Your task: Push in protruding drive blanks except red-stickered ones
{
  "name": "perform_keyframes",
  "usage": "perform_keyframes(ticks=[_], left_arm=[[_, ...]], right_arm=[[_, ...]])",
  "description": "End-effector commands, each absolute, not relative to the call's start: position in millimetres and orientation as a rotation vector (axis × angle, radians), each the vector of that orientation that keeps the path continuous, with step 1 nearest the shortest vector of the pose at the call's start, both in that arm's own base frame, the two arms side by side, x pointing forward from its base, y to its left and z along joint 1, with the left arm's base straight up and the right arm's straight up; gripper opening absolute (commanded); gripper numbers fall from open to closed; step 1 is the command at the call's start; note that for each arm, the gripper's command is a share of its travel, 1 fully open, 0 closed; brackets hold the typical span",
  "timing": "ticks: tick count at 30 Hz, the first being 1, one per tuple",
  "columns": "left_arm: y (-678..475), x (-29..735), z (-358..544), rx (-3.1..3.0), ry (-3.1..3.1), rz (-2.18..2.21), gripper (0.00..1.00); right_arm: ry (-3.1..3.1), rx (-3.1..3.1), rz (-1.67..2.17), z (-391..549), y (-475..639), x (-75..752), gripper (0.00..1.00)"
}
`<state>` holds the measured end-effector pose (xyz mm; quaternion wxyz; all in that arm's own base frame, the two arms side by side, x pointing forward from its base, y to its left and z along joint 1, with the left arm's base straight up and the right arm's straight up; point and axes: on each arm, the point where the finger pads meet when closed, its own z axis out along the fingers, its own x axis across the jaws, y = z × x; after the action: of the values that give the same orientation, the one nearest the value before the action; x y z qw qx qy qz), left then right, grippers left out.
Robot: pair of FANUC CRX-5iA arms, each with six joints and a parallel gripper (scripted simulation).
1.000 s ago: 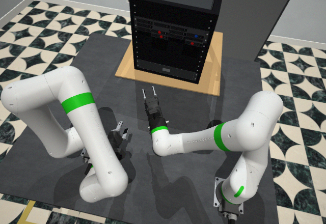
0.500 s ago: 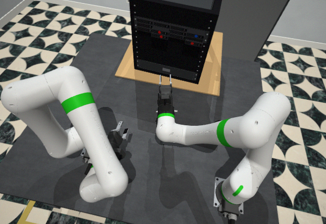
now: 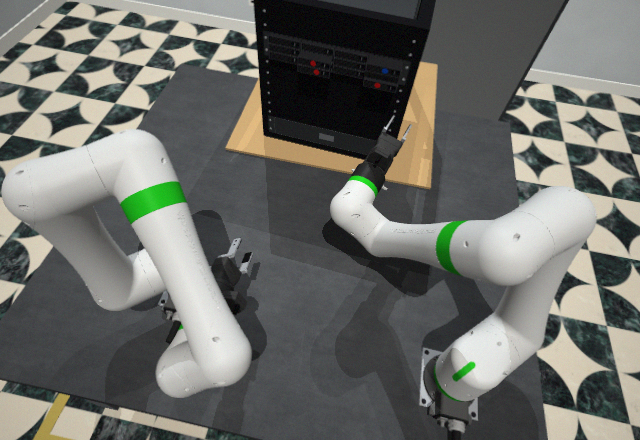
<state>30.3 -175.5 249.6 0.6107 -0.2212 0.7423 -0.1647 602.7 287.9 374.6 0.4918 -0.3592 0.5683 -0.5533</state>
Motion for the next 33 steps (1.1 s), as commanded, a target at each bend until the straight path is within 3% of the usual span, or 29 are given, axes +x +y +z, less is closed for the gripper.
perform_keyframes(ticks=[1, 18, 33], left_arm=[[-175.7, 30.2, 249.8, -0.512, 1.714, -0.381, 1.0], [-184.7, 34.6, 249.2, -0.573, 1.713, -0.426, 1.0], [-211.7, 50.0, 249.0, -0.76, 1.697, -0.565, 1.0]], right_arm=[[1.528, -0.674, -1.388, 387.0, 224.5, 629.5, 1.0], [1.844, -0.048, -1.479, 409.0, -44.4, 649.0, 1.0], [1.982, 0.755, -1.481, 402.5, -286.3, 551.3, 1.0]])
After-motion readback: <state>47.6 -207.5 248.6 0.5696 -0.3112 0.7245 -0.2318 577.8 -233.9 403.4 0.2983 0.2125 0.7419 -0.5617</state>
